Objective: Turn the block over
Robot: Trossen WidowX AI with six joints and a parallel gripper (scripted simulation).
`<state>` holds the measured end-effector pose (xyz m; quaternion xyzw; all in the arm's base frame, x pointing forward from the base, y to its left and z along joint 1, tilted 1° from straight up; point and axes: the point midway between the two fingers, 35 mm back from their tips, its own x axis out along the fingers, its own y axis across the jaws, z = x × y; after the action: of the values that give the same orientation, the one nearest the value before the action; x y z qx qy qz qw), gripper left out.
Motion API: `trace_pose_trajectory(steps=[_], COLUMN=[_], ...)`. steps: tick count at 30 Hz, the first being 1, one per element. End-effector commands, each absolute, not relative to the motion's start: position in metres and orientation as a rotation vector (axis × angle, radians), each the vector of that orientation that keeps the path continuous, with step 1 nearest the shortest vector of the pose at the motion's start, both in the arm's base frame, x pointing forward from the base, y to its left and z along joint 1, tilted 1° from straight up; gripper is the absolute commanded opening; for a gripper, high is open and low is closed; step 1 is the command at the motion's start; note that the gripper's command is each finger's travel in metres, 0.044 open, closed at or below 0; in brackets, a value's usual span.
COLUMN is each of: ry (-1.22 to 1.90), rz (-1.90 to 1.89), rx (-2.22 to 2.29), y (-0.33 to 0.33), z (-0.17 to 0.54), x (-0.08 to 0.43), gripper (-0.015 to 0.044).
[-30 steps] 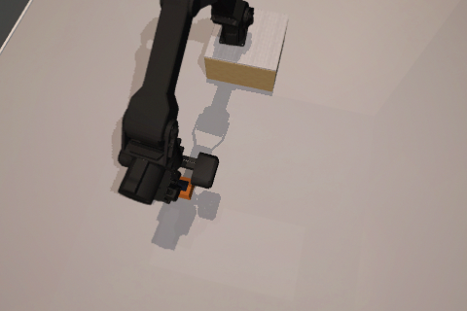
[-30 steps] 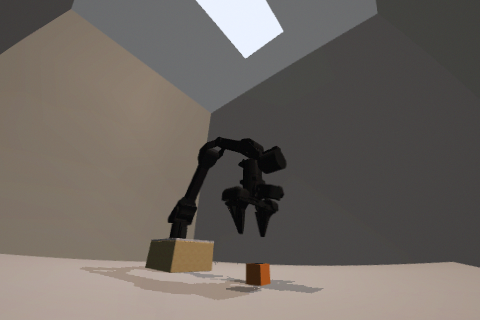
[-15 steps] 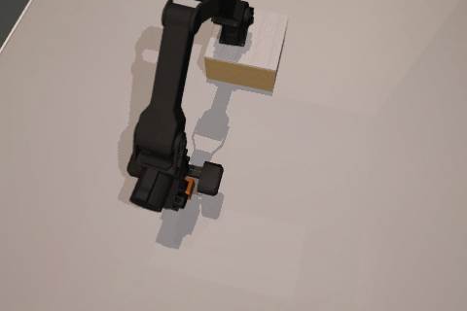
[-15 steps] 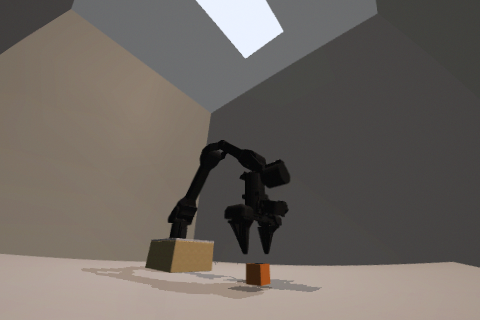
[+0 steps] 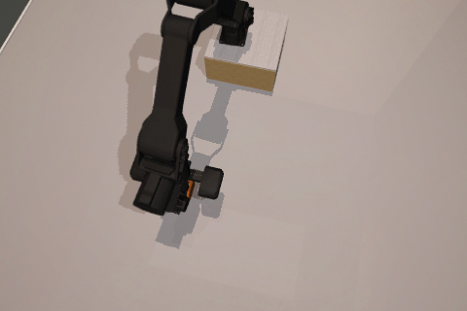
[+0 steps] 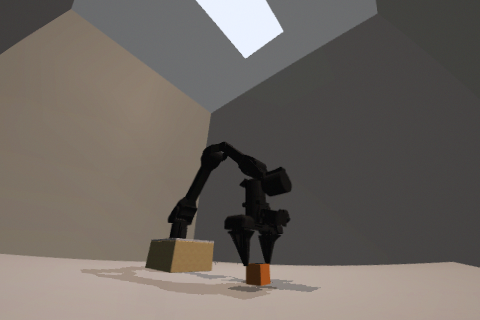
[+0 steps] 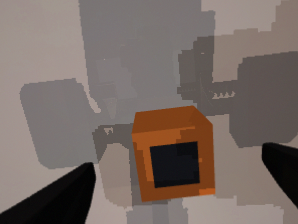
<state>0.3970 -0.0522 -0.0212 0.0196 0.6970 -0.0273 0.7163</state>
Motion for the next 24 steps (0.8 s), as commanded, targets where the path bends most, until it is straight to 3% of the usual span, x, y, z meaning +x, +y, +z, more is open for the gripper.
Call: trace_pose_trajectory(steps=[1, 7, 16, 24], ry=[1.546, 1.546, 1.546, 1.546], rz=[-0.056, -0.056, -0.056, -0.056], rx=[0.043, 0.043, 0.043, 0.043], y=[-0.0517, -0.0517, -0.0517, -0.0517], z=[-0.0283, -0.0356, -0.0356, -0.0356], x=[0.3960, 0.3958, 0.3958, 0.3958], gripper=[0.0440, 0.0440, 0.0204, 0.0150])
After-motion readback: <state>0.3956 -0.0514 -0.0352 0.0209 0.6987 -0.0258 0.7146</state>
